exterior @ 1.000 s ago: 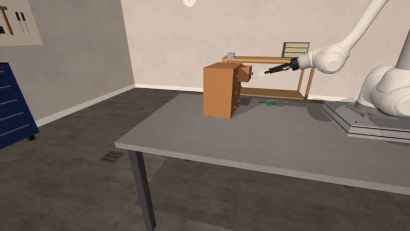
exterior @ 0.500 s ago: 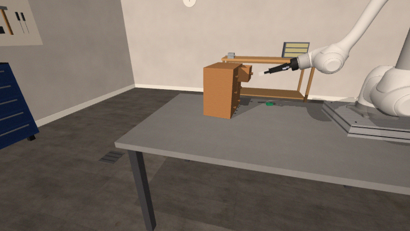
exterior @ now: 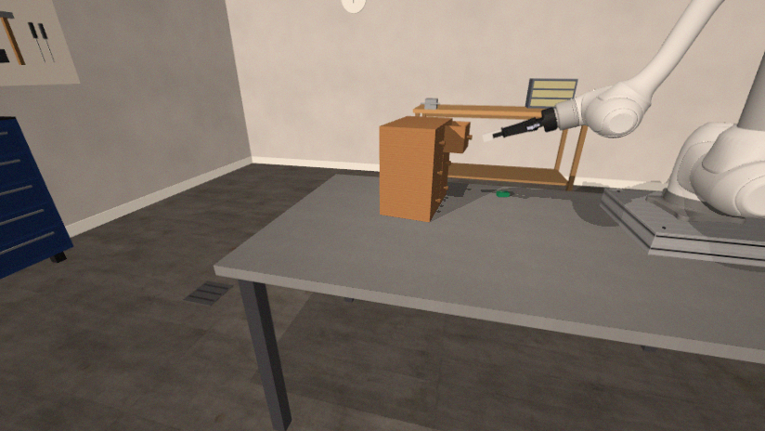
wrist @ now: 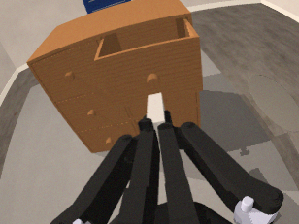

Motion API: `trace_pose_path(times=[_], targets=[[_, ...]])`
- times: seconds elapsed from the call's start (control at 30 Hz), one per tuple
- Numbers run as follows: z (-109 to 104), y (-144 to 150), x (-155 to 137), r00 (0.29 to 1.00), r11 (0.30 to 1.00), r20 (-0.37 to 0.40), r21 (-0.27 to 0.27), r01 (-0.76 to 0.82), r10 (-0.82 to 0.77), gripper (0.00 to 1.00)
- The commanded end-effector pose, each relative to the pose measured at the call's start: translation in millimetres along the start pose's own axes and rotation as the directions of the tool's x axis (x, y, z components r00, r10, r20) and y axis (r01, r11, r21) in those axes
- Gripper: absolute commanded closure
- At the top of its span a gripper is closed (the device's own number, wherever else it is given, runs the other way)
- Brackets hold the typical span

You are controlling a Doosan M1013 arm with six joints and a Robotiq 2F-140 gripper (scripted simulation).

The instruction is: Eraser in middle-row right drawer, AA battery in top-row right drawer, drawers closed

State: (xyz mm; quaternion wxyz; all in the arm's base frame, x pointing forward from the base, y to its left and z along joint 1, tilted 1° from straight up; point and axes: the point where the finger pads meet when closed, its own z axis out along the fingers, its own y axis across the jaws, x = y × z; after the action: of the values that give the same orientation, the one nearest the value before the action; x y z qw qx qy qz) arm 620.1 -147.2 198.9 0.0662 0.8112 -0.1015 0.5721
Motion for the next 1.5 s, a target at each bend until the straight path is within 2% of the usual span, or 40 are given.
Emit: trace_pose_path(times=[0.0,0.9,1.47], targets=[[0,0,0,1.0,1.0,0.0,0.0,0.0,0.0,1.0],[14,0,5,1.0,1.0,0.0,0.0,0.0,0.0,1.0],[36,0,13,1.0,1.0,0.0,0.0,0.0,0.0,1.0]])
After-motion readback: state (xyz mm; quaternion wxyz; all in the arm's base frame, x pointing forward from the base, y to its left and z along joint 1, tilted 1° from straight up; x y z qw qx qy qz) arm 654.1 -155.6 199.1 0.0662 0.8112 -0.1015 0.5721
